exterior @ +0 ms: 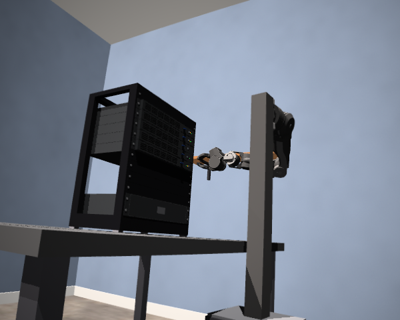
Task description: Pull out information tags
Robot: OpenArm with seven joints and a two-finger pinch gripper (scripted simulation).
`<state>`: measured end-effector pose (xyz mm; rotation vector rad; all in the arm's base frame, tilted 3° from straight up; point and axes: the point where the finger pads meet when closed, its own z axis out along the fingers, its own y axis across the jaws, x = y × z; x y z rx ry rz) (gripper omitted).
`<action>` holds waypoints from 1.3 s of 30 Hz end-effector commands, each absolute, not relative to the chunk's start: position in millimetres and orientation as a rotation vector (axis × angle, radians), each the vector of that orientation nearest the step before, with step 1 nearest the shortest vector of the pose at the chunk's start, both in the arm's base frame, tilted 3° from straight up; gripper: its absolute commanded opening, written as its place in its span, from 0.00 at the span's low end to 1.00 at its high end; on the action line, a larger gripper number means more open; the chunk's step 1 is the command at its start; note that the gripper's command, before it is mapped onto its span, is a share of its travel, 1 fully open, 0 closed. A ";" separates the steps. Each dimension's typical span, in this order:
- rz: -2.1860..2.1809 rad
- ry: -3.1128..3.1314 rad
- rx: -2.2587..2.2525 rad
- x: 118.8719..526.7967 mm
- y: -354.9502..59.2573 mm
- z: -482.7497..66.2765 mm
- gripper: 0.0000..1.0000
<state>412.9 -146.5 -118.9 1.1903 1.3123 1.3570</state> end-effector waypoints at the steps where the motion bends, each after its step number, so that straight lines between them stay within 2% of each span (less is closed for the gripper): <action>1: 1.364 1.300 1.182 412.5 -147.3 -115.2 0.10; 29: 1.359 1.302 1.187 415.0 -149.1 -116.0 0.10; 39: 1.360 1.303 1.188 456.1 -142.5 -116.3 0.10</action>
